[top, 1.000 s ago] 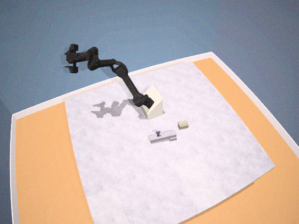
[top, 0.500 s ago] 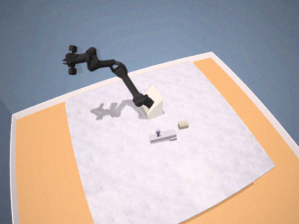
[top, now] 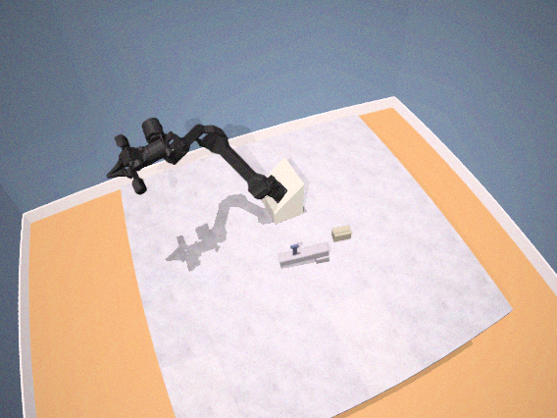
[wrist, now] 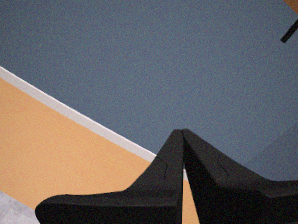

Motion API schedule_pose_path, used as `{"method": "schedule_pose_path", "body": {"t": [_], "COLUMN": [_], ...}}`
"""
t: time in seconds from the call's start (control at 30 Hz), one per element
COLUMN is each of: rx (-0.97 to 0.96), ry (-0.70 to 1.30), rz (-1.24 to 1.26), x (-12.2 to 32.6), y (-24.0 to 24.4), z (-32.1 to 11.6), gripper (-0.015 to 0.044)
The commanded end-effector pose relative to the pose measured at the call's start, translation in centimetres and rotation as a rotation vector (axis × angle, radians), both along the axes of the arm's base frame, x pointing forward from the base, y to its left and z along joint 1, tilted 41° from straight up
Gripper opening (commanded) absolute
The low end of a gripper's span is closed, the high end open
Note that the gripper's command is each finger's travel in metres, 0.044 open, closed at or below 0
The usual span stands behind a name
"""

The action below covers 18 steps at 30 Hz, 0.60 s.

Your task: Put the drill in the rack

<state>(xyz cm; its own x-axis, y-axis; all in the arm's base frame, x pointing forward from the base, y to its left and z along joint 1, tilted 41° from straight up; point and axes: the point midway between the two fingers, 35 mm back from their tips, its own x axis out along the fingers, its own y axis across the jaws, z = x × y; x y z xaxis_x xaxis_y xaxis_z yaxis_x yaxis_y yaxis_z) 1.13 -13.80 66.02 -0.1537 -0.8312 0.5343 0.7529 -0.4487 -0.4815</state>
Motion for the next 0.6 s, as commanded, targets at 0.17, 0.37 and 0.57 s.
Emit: {"method": "schedule_pose_path", "body": {"t": [0.17,0.37,0.57], "rx": [0.12,0.268,0.466], "ry": [0.147,0.227,0.296], "rz": [0.32,0.517,0.668], "x": [14.7,23.3,30.0], "y": [-3.0,-3.3,-2.2], "z": [-5.4,-11.7,-19.7], "gripper": [0.0,0.0,0.0]}}
